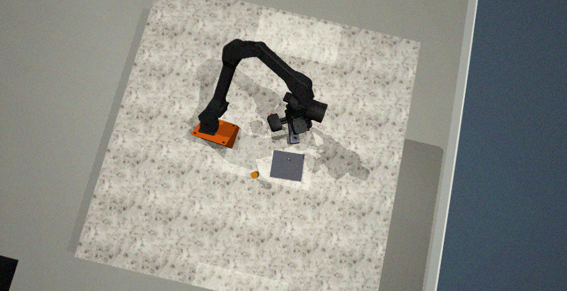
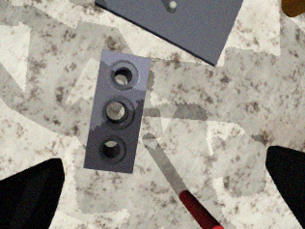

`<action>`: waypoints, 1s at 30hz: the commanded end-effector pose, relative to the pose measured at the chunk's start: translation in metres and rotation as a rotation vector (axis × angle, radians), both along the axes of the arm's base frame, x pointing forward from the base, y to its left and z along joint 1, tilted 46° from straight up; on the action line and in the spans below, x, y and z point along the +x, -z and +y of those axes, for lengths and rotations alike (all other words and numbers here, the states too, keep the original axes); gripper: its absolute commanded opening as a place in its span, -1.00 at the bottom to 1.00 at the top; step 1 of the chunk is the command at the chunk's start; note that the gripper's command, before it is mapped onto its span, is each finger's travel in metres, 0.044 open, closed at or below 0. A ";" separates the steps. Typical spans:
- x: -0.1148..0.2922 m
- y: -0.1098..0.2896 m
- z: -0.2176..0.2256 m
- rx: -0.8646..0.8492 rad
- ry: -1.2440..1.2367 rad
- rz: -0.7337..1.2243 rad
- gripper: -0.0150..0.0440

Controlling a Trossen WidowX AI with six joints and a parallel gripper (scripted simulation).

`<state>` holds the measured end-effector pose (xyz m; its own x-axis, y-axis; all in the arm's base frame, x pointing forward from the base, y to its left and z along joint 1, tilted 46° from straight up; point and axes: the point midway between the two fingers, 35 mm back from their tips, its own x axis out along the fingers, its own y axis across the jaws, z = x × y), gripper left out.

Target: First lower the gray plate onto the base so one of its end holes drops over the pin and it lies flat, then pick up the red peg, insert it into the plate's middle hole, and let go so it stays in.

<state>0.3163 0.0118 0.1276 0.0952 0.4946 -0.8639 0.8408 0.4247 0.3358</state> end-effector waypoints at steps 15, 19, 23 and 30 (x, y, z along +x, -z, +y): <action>0.030 0.033 0.015 0.293 0.164 0.119 1.00; 0.030 0.049 0.033 0.296 0.163 0.119 1.00; 0.031 0.053 0.036 0.296 0.163 0.119 1.00; 0.032 0.062 0.043 0.297 0.163 0.119 1.00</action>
<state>0.3482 0.0515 0.0691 0.1006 0.7093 -0.6977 0.9280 0.1860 0.3229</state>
